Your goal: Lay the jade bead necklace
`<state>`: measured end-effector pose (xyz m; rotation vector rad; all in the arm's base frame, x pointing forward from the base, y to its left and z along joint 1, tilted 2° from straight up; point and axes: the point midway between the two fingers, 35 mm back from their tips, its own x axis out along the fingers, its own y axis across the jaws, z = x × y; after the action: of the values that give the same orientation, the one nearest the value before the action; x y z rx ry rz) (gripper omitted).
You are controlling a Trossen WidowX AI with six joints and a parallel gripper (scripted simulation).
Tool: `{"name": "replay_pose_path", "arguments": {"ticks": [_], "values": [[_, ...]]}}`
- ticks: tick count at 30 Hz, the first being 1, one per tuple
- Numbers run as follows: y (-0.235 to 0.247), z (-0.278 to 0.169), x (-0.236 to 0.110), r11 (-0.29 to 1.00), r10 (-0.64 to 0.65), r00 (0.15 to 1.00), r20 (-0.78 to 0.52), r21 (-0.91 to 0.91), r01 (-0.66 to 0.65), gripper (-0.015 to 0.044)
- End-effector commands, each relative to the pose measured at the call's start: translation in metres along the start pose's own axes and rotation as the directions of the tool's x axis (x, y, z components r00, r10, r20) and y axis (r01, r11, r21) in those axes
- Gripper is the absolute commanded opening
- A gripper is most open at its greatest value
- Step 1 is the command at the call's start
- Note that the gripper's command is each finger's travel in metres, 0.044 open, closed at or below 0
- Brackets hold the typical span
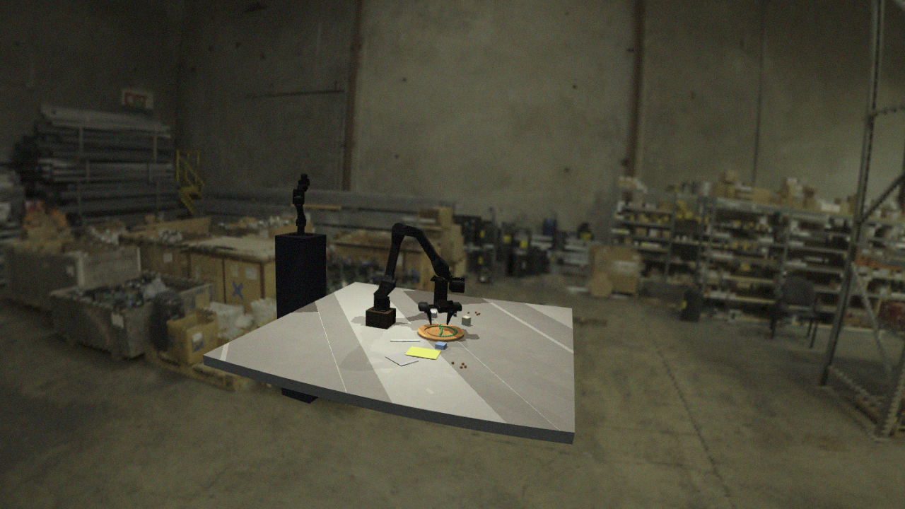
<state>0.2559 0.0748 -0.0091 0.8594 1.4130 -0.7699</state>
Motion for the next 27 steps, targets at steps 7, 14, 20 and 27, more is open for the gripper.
{"name": "replay_pose_path", "arguments": {"ticks": [7,14,20,27], "values": [[0.0,0.0,-0.0044,1.0,-0.003,1.0,0.0,0.003,0.003,0.044],[0.0,0.0,-0.0044,1.0,-0.003,1.0,0.0,0.003,0.003,0.044],[0.0,0.0,-0.0044,1.0,-0.003,1.0,0.0,0.003,0.003,0.044],[0.0001,0.0011,-0.0047,1.0,-0.003,1.0,0.0,0.007,0.003,0.0414]]}}
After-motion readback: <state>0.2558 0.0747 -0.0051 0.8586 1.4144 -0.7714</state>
